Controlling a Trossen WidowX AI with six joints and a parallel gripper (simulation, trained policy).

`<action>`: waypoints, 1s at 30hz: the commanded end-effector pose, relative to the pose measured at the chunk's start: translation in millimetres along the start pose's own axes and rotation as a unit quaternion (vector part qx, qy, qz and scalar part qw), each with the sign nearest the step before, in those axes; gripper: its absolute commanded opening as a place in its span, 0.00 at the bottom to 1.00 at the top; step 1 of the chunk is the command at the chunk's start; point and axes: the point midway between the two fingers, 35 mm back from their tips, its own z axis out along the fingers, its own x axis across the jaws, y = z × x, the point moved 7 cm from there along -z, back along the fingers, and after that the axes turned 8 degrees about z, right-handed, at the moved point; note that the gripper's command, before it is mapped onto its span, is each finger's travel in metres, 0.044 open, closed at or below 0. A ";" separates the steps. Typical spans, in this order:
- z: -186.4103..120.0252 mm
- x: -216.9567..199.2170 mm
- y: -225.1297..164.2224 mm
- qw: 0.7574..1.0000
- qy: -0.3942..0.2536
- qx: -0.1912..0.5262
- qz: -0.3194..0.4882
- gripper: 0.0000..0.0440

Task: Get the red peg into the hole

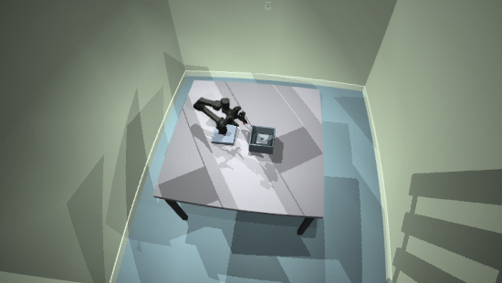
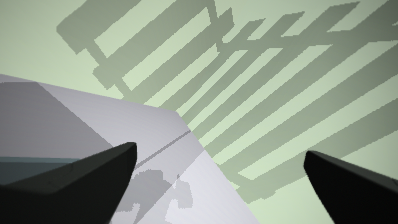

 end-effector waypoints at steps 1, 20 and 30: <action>4.6 9.9 -2.7 0.998 0.028 0.035 0.033 1.00; 4.3 81.3 -23.9 0.932 0.144 0.282 0.174 1.00; -17.4 122.3 -33.8 0.866 0.142 0.428 0.217 1.00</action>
